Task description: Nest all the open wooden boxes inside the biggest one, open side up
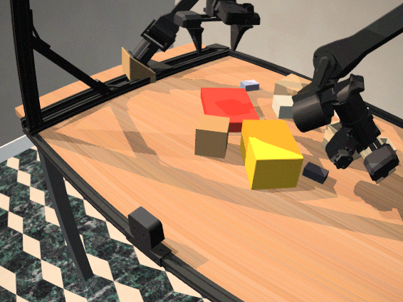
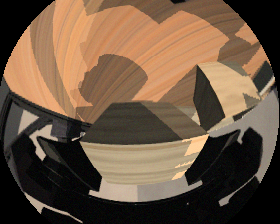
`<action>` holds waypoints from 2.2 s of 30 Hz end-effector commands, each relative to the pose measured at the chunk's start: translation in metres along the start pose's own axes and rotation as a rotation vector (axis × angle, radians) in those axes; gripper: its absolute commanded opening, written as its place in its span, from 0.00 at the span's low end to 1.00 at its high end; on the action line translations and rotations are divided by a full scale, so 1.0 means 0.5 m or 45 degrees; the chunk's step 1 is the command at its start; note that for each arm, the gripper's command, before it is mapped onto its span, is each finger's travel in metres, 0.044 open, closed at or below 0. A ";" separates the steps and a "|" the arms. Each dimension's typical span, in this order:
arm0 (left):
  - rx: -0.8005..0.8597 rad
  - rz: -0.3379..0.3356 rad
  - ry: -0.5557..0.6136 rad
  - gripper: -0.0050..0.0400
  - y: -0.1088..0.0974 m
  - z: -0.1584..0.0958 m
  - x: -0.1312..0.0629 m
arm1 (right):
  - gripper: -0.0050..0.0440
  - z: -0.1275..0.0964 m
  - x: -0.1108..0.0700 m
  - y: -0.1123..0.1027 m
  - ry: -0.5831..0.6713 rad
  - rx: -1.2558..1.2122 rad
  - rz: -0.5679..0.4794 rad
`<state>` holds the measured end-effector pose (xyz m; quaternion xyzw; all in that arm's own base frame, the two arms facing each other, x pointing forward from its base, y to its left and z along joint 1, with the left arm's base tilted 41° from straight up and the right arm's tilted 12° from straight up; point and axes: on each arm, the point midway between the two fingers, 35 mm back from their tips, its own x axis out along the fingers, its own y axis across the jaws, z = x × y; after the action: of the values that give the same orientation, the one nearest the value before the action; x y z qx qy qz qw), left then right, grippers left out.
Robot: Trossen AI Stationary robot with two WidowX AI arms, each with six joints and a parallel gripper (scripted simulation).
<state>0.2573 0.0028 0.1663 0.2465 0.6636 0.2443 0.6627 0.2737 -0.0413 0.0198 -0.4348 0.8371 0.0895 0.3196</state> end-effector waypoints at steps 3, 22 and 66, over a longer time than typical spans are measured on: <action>-0.004 0.000 0.000 1.00 0.000 0.000 0.000 | 0.89 0.001 0.002 0.000 0.008 0.002 -0.001; -0.004 0.000 0.000 1.00 0.000 0.000 0.000 | 0.92 -0.001 -0.002 0.002 -0.044 0.007 0.015; -0.004 0.000 0.000 1.00 0.000 0.000 0.000 | 0.92 -0.028 -0.105 -0.002 -0.940 0.001 -0.002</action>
<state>0.2573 0.0028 0.1664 0.2463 0.6635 0.2443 0.6629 0.2915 -0.0130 0.0646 -0.3735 0.6647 0.2364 0.6023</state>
